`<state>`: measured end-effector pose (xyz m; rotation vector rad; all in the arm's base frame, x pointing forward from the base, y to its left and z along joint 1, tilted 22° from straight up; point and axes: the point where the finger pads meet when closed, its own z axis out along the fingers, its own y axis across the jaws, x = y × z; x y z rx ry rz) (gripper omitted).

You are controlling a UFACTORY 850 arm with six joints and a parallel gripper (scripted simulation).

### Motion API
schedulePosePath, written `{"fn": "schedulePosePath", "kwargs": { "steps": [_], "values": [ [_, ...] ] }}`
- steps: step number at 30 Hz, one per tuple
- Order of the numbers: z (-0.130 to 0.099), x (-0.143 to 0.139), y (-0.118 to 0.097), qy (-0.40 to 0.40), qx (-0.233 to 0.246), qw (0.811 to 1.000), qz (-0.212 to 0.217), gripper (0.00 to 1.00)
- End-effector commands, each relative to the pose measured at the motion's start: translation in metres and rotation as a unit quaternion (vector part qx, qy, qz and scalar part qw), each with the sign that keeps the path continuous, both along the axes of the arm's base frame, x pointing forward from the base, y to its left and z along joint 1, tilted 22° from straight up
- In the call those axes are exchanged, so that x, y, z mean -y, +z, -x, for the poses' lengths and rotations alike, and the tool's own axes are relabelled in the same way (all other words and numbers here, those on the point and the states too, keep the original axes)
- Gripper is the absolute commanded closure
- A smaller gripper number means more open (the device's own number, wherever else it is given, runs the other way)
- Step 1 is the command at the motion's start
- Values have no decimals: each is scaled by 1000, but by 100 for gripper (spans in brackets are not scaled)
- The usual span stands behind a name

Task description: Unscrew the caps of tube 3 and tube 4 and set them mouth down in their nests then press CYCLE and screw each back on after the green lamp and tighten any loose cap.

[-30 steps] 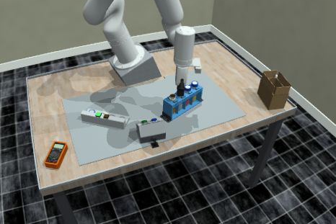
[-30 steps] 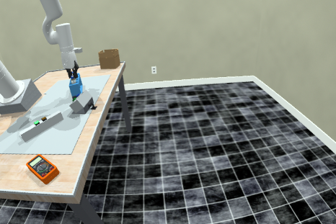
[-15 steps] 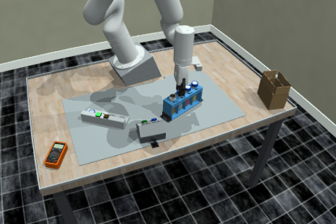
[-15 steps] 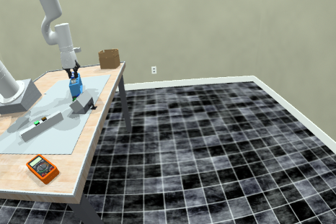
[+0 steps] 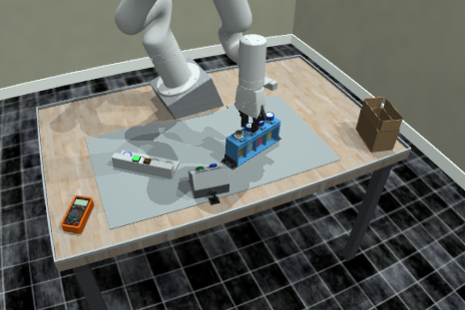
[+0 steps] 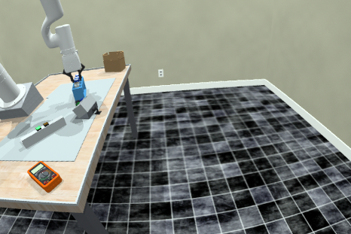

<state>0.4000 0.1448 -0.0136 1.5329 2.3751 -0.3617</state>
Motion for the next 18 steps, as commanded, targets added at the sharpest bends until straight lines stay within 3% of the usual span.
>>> {"fn": "schedulePosePath", "kwargs": {
  "steps": [1, 4, 6, 10, 14, 18],
  "values": [
    [-1, -1, 1, 117, -72, 990, 16, 54],
    [-1, -1, 0, 120, -74, 990, 16, 54],
    [-1, -1, 1, 196, -104, 975, 23, 54],
    [-1, -1, 0, 234, -119, 965, 26, 54],
    [-1, -1, 1, 334, -156, 929, 35, 54],
    [-1, -1, 1, 339, -159, 927, 35, 54]
  ]
}}
